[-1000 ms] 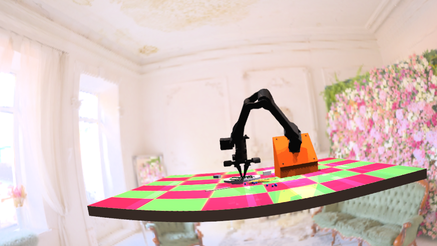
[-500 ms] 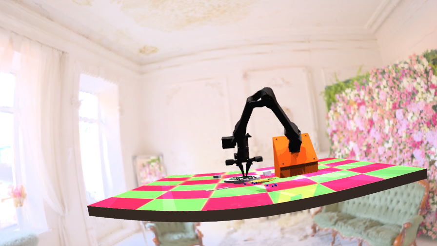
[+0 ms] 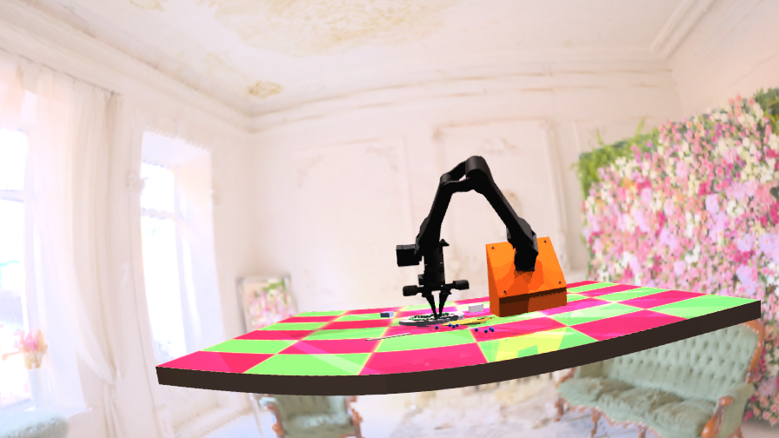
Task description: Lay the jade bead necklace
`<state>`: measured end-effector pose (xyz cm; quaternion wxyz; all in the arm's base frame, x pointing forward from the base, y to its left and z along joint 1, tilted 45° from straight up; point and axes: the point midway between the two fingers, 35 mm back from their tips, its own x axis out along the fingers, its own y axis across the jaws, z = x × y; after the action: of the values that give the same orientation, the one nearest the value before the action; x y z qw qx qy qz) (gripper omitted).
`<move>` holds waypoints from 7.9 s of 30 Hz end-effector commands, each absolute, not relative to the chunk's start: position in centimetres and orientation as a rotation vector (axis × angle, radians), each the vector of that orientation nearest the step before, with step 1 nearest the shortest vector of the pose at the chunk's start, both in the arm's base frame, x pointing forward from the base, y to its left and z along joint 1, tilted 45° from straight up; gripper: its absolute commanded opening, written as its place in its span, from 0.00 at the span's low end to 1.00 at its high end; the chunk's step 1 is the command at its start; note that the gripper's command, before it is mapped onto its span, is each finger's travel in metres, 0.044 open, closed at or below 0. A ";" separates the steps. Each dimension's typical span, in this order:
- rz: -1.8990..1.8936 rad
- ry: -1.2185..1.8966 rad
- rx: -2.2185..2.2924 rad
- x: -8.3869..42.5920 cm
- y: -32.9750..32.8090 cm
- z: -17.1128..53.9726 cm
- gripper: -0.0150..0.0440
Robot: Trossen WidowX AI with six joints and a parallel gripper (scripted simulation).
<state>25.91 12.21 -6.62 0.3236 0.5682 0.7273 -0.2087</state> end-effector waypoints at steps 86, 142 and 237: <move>-0.531 1.915 1.482 26.4 11.8 -7.6 0.46; -0.531 1.914 1.482 26.6 10.7 -6.5 0.25; -0.531 1.916 1.482 25.1 12.2 -6.9 0.25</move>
<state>25.48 11.85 -6.94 0.3299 0.5674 0.7265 -0.2033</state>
